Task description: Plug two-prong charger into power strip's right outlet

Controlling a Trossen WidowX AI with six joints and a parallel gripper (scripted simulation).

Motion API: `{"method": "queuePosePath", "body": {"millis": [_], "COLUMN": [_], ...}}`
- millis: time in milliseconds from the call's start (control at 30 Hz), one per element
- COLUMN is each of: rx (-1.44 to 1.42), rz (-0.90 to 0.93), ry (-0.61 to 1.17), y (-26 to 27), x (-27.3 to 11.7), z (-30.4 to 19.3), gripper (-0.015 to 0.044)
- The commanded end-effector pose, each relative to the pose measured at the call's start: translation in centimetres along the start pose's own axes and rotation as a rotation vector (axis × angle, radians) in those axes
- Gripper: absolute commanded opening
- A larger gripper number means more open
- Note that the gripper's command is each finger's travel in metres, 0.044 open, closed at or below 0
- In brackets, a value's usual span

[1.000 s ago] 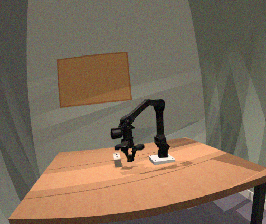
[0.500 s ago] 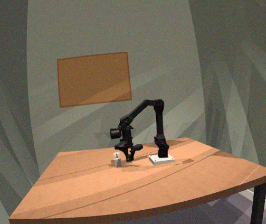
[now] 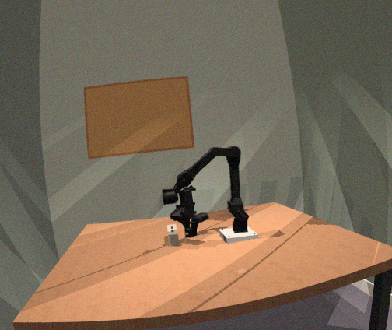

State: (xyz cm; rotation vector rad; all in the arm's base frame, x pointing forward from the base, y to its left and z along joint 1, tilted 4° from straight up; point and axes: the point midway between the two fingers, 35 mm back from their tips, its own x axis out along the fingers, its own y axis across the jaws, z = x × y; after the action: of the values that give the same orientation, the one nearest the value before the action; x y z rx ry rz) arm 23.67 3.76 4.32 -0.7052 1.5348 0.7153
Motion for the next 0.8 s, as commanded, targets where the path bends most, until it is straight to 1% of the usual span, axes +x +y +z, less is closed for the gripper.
{"method": "queuePosePath", "body": {"millis": [0, 767], "rx": [0.052, 0.309], "rz": [0.001, 0.016], "ry": [0.004, 0.007], "y": [-0.5, -2.9], "x": [0.3, 1.3], "z": [-0.6, -4.0], "gripper": [0.0, 0.0]}}
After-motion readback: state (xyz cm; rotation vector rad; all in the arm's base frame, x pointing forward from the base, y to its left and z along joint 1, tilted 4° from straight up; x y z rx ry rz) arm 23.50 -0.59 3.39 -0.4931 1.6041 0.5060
